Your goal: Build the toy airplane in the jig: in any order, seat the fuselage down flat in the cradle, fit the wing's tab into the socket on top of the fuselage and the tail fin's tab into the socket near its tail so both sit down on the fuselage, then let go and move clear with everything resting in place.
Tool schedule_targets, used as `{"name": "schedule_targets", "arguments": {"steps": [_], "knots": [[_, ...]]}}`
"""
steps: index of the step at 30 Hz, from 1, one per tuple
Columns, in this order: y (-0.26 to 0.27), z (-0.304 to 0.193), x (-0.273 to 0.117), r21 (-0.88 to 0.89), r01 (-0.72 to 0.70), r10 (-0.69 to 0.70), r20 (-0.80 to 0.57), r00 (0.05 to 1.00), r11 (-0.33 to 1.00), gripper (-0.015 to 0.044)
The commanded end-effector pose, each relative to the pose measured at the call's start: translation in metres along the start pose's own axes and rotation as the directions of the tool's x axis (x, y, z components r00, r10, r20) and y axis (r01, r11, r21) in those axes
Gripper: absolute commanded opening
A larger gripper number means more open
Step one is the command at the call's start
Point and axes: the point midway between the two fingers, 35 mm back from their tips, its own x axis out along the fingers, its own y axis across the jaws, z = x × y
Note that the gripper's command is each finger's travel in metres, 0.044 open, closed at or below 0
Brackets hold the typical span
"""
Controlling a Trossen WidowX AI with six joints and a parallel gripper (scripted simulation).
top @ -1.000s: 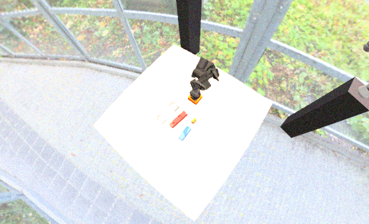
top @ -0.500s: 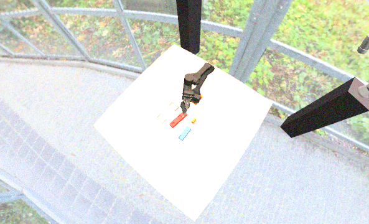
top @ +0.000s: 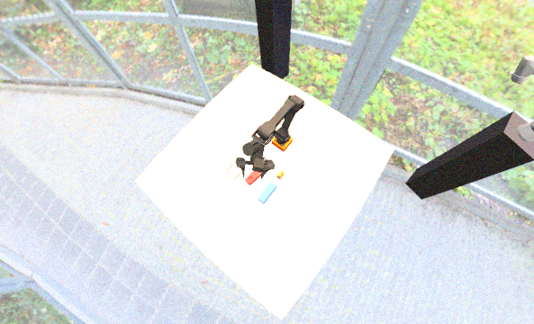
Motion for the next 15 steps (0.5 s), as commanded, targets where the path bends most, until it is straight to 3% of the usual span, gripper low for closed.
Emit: {"name": "schedule_targets", "arguments": {"steps": [1, 4, 7, 15], "knots": [[0.012, -0.051, 0.022, 0.377, -0.010, 0.117, -0.263, 0.958, 0.926, 0.0440], [0.026, -0.090, 0.028, 0.605, 0.110, 0.227, -0.453, 0.862, 0.789, 0.0440], [0.039, -0.123, 0.025, 0.709, 0.299, 0.329, -0.602, 0.728, 0.638, 0.0440], [0.042, -0.129, 0.024, 0.717, 0.348, 0.351, -0.631, 0.691, 0.604, 0.0440]]}}
